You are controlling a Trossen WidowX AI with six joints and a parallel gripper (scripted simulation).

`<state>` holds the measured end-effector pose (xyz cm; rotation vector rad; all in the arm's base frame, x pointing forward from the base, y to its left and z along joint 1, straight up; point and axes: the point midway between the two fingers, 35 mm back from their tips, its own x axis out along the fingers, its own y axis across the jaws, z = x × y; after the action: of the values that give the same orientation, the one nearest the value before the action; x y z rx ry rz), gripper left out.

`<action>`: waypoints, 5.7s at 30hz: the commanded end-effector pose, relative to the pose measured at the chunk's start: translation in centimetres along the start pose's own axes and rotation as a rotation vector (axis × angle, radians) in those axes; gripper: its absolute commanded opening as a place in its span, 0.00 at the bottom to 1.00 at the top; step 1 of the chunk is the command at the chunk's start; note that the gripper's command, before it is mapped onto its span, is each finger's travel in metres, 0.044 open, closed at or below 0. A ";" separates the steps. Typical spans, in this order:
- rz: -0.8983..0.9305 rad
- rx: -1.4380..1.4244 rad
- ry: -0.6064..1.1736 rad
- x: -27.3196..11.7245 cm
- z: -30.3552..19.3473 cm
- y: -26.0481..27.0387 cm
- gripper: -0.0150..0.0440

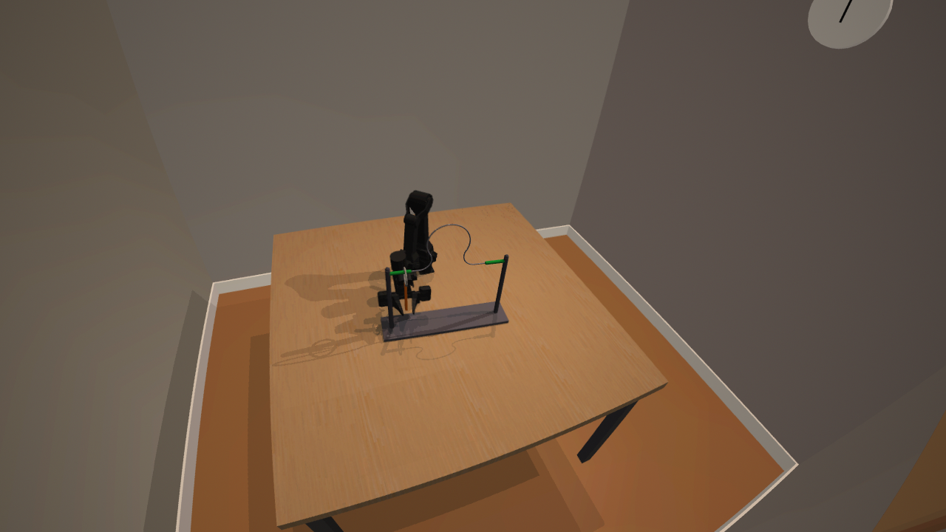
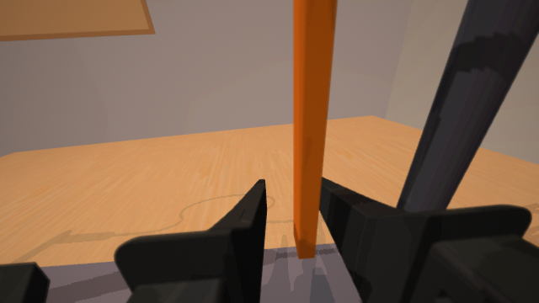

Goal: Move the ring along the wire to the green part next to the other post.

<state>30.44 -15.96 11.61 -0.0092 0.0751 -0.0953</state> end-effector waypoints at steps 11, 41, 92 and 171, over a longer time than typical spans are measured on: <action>-0.005 -0.001 -0.005 0.2 0.2 -0.2 0.53; 0.002 -0.001 0.001 0.0 0.5 -0.1 0.00; 0.006 -0.004 0.000 -0.1 2.0 -0.1 0.00; 0.148 0.678 0.118 -2.1 6.0 15.2 0.00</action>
<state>30.46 -1.21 16.11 0.6400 0.1609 0.0050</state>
